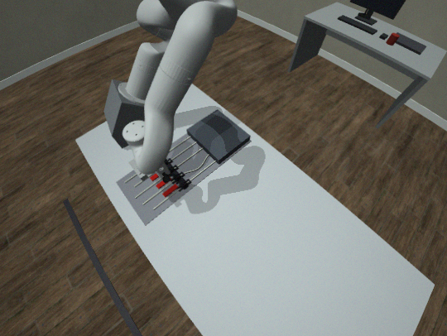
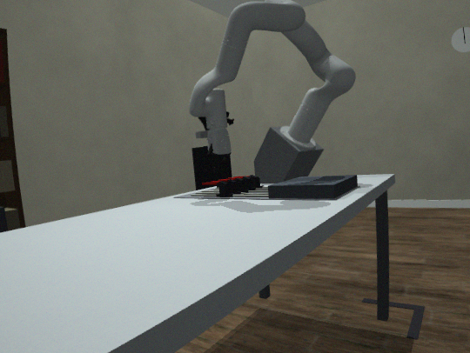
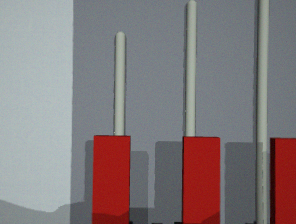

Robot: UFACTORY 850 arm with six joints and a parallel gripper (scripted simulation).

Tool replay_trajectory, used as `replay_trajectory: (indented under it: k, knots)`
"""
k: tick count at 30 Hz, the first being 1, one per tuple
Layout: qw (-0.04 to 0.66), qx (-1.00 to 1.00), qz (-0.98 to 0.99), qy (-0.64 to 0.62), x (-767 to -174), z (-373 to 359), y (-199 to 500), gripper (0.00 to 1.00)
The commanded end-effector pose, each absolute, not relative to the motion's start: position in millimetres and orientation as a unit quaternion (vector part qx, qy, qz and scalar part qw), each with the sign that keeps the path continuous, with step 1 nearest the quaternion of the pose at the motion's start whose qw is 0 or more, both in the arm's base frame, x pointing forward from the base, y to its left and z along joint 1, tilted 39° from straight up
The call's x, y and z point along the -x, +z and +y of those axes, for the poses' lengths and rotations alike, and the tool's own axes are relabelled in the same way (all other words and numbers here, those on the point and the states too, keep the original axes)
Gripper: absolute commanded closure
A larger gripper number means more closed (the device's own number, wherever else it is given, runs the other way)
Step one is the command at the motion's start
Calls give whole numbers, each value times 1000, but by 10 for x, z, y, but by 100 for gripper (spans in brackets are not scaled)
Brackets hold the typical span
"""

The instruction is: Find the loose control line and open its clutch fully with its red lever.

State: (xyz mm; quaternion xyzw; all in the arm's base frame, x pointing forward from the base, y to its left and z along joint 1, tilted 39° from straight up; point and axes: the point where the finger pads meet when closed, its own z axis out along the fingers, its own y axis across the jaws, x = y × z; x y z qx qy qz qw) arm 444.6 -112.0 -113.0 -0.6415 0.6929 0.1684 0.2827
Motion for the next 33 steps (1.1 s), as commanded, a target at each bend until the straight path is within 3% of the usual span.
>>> replay_trajectory:
  k: [1,33]
  knots:
    - [284,642,691,171,-4434,-1339,-1389,48]
    - [284,642,691,171,-4505,-1107,-1693,48]
